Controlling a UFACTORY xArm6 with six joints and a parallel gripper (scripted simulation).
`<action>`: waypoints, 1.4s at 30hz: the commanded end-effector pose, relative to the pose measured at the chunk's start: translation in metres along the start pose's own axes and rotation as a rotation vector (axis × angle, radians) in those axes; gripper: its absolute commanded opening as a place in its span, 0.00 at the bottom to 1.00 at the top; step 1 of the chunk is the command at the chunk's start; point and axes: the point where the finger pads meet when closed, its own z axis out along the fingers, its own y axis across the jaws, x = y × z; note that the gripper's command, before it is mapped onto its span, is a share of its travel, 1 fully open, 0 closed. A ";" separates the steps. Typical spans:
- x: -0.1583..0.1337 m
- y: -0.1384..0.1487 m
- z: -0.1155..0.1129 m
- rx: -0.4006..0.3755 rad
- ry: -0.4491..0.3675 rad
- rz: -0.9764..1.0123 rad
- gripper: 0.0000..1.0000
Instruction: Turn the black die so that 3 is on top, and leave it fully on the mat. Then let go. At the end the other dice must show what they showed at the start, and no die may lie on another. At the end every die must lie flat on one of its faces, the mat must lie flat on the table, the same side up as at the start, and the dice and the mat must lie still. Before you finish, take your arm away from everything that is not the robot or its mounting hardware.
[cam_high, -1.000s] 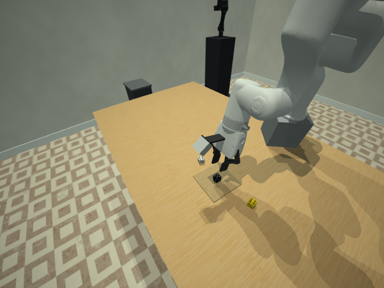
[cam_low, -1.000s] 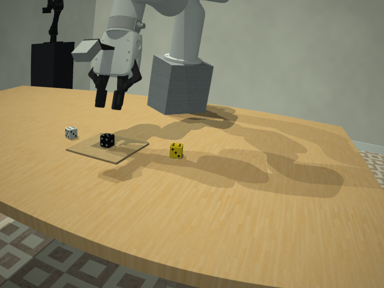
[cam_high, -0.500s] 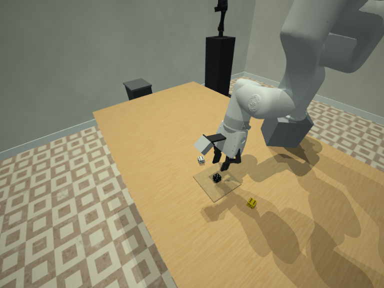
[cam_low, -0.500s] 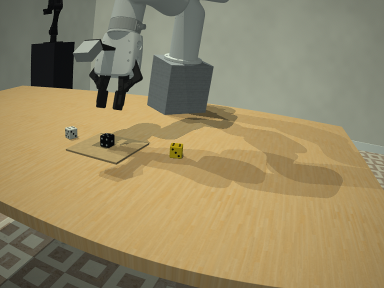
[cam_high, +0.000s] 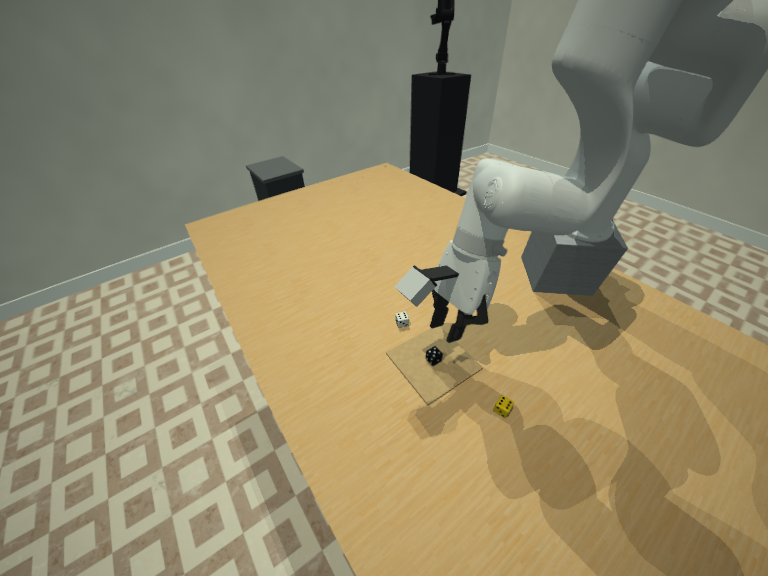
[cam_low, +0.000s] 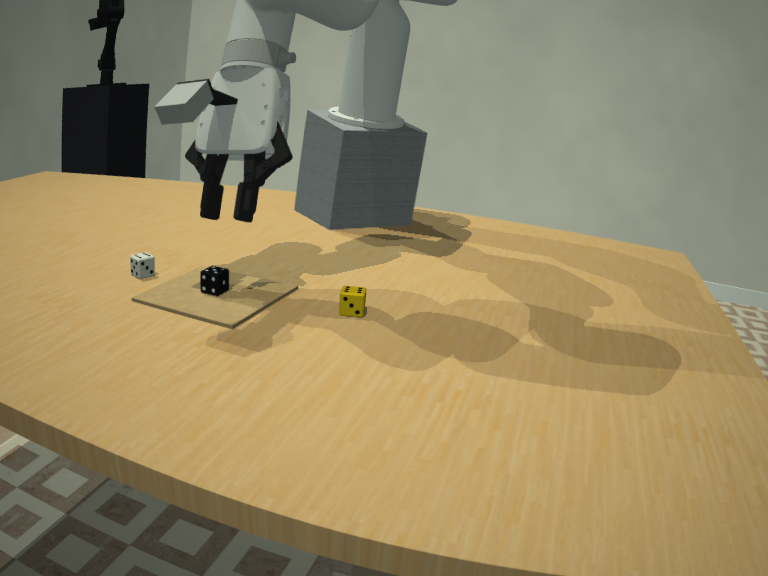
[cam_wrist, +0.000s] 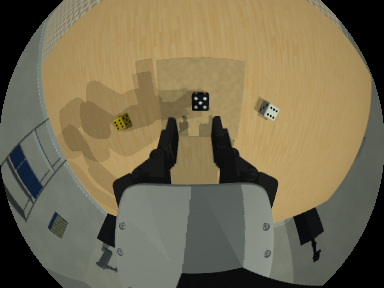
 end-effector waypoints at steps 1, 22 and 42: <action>0.000 -0.002 0.000 -0.001 0.078 -0.005 0.42; 0.013 0.004 -0.001 -0.058 0.214 -0.013 0.42; 0.008 0.000 0.004 -0.038 0.381 -0.016 0.42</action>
